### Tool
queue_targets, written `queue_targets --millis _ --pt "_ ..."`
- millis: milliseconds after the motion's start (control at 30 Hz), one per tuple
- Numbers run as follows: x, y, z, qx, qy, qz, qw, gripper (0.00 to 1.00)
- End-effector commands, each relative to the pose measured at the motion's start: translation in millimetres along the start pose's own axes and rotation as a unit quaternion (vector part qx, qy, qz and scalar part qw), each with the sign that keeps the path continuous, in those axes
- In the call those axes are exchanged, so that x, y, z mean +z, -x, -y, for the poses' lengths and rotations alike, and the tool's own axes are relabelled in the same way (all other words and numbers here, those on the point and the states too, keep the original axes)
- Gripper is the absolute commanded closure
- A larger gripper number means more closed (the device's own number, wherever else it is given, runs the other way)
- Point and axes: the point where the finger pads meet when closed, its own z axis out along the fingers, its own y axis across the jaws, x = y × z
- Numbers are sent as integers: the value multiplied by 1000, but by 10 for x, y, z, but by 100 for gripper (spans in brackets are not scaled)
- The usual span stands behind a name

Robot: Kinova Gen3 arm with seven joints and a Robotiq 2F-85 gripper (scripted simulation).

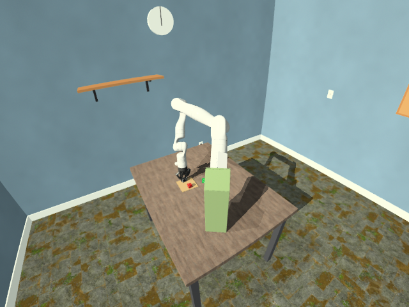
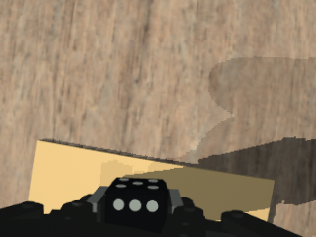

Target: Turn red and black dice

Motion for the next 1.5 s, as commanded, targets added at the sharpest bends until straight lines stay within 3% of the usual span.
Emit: queue_targets --millis 0,1200,1467 --pt "-2 -2 3 0 0 0 1000 74" --pt "-1 -2 3 0 0 0 1000 74" --pt "-1 -2 3 0 0 0 1000 62"
